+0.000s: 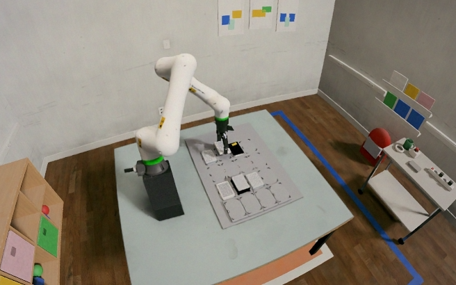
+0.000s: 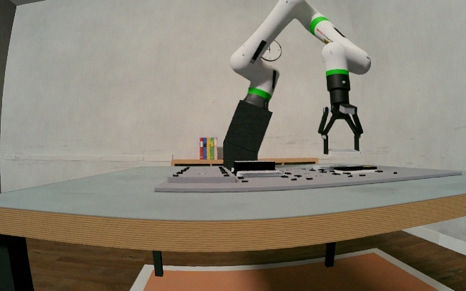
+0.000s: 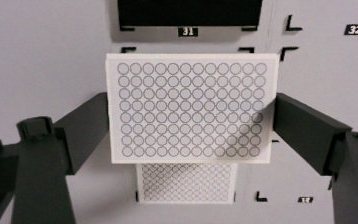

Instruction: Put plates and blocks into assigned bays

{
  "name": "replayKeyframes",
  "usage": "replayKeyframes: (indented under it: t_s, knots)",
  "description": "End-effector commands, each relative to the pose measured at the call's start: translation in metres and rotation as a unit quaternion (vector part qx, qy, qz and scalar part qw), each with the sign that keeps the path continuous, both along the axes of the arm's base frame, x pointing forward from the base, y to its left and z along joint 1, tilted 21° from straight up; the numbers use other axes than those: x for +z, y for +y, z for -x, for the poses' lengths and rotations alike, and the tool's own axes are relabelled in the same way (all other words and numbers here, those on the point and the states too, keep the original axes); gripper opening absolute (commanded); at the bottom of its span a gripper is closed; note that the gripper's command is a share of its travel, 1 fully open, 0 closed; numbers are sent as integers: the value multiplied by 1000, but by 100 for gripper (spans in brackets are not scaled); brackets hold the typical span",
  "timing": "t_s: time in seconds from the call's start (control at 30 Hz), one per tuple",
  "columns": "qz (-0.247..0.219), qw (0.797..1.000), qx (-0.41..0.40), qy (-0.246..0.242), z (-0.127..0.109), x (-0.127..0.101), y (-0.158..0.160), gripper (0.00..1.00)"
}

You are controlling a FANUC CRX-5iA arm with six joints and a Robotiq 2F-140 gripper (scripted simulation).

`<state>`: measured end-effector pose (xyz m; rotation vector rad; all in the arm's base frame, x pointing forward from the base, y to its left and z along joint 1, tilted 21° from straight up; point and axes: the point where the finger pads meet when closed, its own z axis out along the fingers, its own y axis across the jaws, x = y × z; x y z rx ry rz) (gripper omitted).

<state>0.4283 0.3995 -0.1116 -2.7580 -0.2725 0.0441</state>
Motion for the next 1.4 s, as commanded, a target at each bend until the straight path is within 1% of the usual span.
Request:
replayKeyframes:
  t_s: [0.0,1.1,1.37]
  knots:
    - [0,1000,0,-1,-1,-2,1,10]
    - [0,1000,0,-1,3,-39,15,10]
    - [0,1000,0,-1,3,-40,16,10]
